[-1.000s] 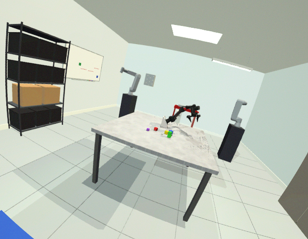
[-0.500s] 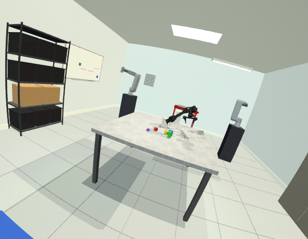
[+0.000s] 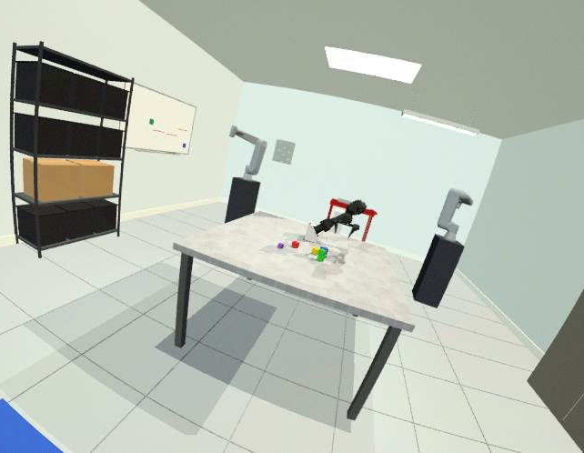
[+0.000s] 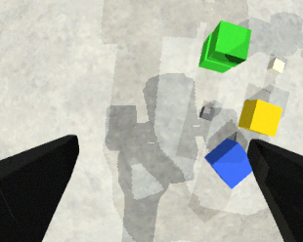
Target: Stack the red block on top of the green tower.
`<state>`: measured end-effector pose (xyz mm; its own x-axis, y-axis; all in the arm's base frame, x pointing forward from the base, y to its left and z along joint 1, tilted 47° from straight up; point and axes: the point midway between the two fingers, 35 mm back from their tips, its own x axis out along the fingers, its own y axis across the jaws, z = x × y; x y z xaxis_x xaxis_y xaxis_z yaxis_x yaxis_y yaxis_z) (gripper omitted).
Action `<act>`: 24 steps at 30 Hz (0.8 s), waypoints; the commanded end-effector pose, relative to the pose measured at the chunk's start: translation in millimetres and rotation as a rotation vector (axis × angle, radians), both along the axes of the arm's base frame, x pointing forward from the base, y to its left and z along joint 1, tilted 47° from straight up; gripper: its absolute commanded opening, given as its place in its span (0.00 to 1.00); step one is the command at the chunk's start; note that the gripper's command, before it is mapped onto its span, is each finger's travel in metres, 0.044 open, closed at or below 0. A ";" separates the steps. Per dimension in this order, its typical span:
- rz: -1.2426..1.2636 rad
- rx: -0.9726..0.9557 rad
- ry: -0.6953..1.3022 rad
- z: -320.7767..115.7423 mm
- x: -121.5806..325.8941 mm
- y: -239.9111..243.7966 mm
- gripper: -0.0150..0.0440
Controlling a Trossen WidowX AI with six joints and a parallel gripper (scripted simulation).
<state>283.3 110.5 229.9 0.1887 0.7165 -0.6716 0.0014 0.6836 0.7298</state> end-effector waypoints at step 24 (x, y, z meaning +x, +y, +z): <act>0.021 -0.077 0.293 -184.9 48.8 -114.3 1.00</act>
